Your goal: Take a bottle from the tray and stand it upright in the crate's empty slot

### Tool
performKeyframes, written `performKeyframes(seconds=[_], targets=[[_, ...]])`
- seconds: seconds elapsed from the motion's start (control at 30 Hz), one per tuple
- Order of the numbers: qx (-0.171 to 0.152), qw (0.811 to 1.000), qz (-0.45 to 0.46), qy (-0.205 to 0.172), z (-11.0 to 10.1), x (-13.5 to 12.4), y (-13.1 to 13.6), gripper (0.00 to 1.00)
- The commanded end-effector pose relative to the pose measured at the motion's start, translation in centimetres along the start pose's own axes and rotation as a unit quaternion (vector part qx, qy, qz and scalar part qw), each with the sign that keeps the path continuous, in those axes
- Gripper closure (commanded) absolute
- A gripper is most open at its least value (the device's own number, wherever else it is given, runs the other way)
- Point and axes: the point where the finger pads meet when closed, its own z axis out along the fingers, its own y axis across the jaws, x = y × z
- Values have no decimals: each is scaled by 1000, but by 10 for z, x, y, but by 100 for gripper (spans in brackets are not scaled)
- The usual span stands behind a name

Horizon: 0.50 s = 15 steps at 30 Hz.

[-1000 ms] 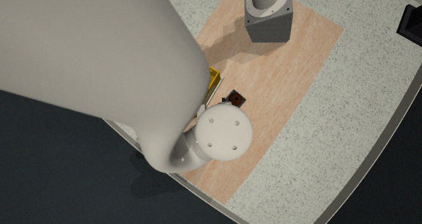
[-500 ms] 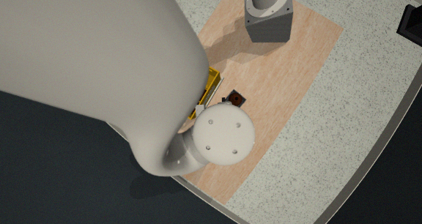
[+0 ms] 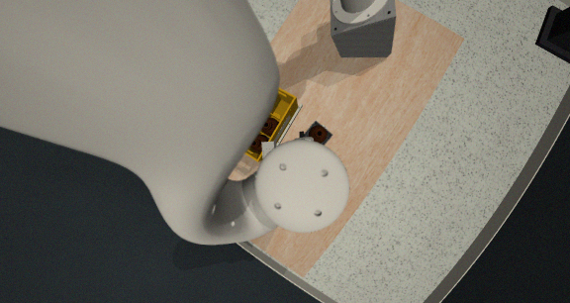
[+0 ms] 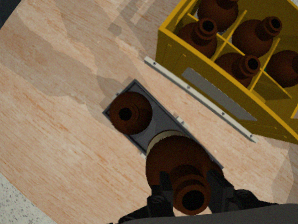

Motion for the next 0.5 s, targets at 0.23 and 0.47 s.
performKeyframes(seconds=[0.23, 0.47], targets=[[1, 1000, 0, 0, -9, 0, -1, 100], [1, 1000, 0, 0, -10, 0, -1, 100]])
